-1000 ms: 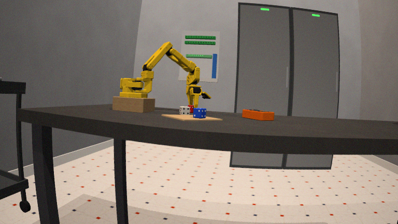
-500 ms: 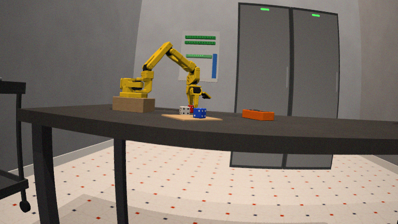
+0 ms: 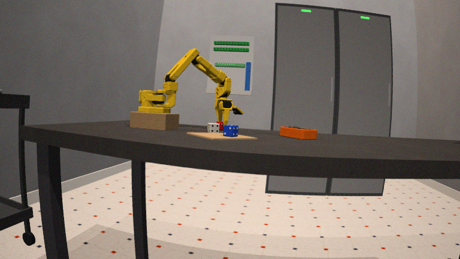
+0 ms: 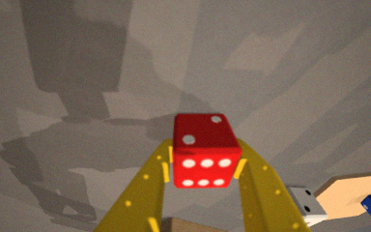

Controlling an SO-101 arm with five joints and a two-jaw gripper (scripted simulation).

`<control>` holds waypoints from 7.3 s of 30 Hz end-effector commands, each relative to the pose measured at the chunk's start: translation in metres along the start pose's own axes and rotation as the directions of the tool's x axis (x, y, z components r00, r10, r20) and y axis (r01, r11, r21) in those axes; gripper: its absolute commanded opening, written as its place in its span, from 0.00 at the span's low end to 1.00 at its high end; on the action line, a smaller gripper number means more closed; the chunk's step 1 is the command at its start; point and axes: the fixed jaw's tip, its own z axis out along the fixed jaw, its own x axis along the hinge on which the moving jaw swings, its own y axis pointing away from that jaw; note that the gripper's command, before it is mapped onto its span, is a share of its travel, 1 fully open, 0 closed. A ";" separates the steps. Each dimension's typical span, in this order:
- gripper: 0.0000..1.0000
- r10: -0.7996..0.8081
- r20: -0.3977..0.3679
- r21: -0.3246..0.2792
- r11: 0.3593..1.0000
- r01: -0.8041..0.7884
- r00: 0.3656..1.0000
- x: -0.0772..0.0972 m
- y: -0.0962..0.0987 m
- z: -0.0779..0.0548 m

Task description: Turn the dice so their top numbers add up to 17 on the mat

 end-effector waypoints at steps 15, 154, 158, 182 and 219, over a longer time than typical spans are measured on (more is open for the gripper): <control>0.00 0.003 -0.006 -0.001 1.000 -0.003 1.000 0.002 0.002 -0.041; 0.00 0.906 -0.018 -0.018 0.422 -0.906 0.423 0.121 -0.232 -0.011; 0.00 0.906 -0.018 -0.018 0.422 -0.906 0.423 0.121 -0.232 -0.011; 0.00 0.906 -0.018 -0.018 0.422 -0.906 0.423 0.121 -0.232 -0.003; 0.00 0.906 -0.018 -0.018 0.422 -0.906 0.423 0.121 -0.232 0.006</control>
